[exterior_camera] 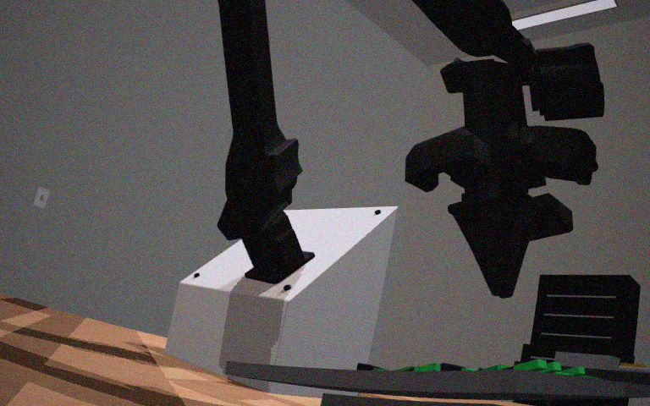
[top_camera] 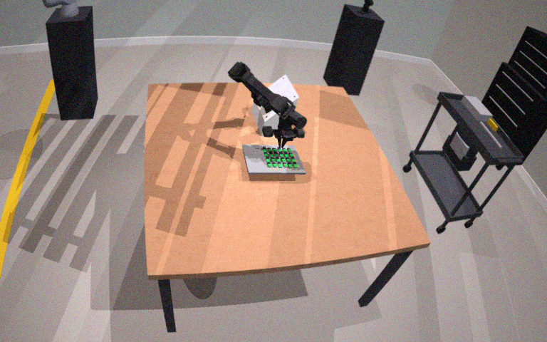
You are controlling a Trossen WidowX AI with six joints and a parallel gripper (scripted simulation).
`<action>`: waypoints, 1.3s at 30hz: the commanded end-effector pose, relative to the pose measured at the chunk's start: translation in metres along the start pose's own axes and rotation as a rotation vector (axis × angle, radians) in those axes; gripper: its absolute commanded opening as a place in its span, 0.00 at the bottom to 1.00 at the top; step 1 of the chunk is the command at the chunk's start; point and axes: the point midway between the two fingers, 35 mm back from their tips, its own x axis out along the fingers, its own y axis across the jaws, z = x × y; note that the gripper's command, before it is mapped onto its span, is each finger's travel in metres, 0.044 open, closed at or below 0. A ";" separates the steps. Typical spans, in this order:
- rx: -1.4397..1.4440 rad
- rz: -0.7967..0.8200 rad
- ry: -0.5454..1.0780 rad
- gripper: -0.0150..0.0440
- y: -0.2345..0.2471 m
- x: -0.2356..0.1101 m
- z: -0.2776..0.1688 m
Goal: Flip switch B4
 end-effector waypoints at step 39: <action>-0.009 -0.014 -0.006 0.25 -0.005 0.055 -0.006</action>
